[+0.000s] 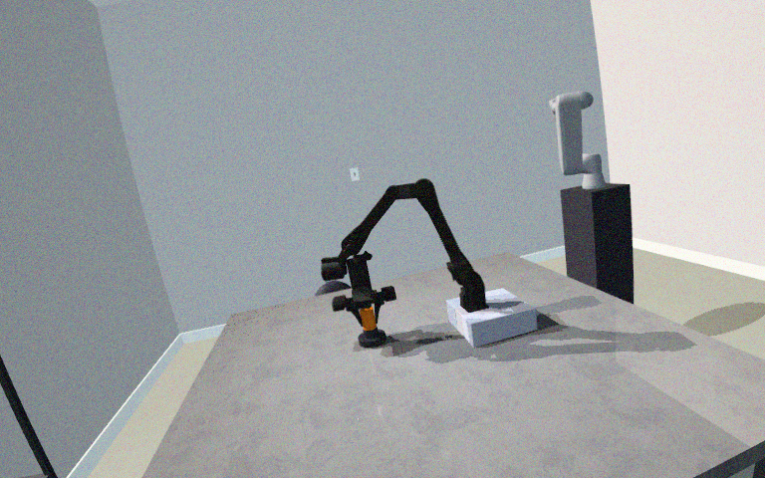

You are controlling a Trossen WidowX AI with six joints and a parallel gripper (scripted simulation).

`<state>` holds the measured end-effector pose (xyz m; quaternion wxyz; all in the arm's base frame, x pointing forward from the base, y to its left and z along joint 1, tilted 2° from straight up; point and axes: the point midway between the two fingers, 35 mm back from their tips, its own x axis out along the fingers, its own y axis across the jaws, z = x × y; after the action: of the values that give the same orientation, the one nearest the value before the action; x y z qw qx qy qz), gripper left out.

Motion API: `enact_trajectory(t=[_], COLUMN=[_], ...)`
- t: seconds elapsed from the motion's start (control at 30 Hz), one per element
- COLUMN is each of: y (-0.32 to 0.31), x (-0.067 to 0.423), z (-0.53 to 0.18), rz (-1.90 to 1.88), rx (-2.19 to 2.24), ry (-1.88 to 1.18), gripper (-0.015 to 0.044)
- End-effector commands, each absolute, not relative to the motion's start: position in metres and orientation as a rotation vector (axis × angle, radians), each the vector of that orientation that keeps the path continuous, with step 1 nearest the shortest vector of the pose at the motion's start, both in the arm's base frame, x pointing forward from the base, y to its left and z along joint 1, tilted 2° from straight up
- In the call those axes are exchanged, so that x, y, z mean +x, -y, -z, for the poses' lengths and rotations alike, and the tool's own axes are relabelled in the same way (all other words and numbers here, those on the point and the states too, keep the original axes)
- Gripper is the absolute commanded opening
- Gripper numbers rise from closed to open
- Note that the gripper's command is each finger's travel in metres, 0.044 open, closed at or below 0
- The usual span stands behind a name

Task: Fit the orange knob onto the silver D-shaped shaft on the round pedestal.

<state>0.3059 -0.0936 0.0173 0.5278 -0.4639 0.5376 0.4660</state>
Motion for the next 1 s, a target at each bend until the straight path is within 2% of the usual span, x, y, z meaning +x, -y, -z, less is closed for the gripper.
enact_trajectory(t=[0.0, 0.3, 0.83, 0.87, 0.97], y=[0.0941, 0.0936, 0.0936, 0.0936, 0.0936], x=[0.3067, 0.3061, 0.3061, 0.3061, 0.3061], z=[-0.0139, -0.0145, -0.0145, -0.0145, -0.0145], rz=[-1.112, -1.114, -1.114, -1.114, -1.114], rx=[-1.113, -1.108, -1.108, -1.108, -1.108], ry=[-1.282, -1.285, -1.285, -1.285, -1.285], gripper=[0.0, 0.0, 0.042, 0.044, 0.044])
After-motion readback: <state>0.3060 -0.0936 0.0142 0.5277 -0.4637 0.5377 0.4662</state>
